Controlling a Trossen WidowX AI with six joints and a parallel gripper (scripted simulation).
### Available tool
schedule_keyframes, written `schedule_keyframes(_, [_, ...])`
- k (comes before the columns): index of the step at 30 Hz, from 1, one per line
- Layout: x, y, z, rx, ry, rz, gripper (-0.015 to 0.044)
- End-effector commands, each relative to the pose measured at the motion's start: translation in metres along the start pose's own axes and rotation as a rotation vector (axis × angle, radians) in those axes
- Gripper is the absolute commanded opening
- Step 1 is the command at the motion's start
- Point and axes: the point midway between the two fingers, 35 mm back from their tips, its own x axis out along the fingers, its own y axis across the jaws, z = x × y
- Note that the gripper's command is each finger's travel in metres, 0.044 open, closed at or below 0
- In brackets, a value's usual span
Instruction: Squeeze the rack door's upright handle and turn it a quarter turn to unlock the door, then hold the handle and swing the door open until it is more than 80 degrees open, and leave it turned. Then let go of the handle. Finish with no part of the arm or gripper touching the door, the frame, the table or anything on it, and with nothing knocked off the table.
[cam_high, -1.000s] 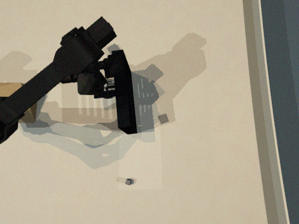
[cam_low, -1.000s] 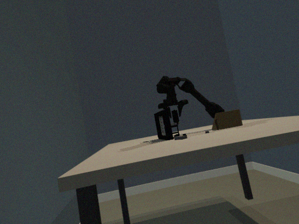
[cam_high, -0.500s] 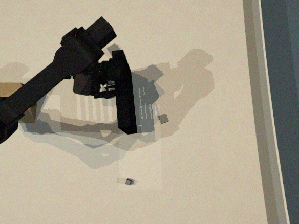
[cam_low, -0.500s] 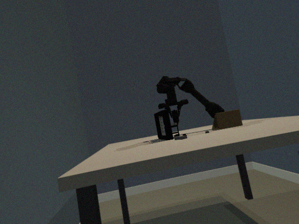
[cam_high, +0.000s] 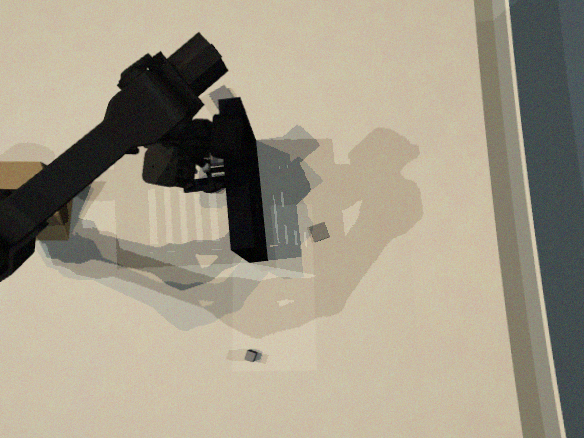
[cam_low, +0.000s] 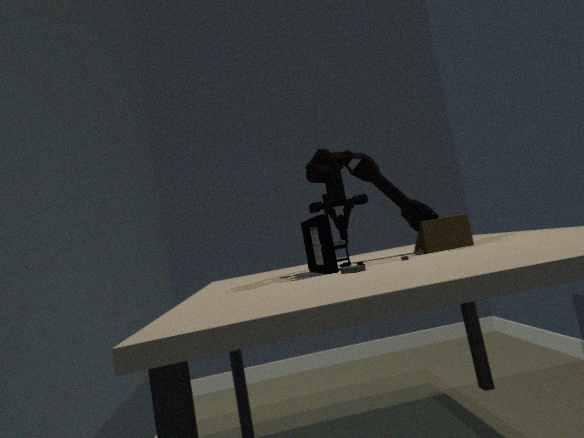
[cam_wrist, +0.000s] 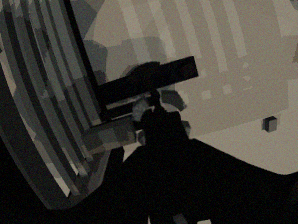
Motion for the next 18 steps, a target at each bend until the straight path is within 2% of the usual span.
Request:
schedule_keyframes(1, [0.001, -0.001, 0.001, -0.013, -0.005, 0.000, 0.0009])
schedule_keyframes(18, [0.001, -0.016, 0.011, -0.379, -0.006, -0.002, 0.0009])
